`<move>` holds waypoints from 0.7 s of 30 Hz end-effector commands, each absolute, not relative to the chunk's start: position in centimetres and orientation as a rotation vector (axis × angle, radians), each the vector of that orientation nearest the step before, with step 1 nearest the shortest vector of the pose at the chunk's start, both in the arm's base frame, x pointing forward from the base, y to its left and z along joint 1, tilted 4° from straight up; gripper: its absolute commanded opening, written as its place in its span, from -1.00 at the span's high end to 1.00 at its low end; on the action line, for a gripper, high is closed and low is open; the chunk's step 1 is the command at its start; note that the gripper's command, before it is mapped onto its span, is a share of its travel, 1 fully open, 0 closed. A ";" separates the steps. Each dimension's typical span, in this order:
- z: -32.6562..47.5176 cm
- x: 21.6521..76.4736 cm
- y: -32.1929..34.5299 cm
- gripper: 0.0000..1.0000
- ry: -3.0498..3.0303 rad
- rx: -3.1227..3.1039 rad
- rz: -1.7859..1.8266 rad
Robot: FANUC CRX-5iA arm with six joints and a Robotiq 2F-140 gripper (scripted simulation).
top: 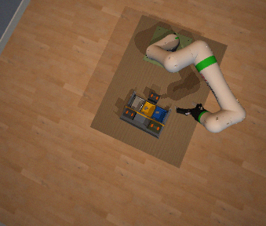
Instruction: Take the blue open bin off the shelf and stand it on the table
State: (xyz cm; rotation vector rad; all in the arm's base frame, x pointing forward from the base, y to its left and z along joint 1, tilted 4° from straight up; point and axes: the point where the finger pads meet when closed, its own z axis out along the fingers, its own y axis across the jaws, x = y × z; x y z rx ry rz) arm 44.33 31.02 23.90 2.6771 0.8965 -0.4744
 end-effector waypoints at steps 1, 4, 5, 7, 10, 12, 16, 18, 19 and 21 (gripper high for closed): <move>23.9 44.4 31.0 -1.00 0.903 2.682 -0.459; 23.9 44.4 31.0 -1.00 0.903 2.682 -0.459; 23.5 44.9 30.2 -1.00 0.973 2.674 -0.434; 22.8 45.9 28.7 -1.00 1.111 2.652 -0.382; 22.1 46.9 27.1 -1.00 1.249 2.624 -0.328; 22.1 46.9 27.1 -1.00 1.249 2.624 -0.328; 22.1 46.9 27.1 -1.00 1.249 2.624 -0.328; 22.1 46.9 27.1 -1.00 1.249 2.624 -0.328; 22.1 46.9 27.1 -1.00 1.249 2.624 -0.328; 22.1 46.9 27.1 -1.00 1.249 2.624 -0.328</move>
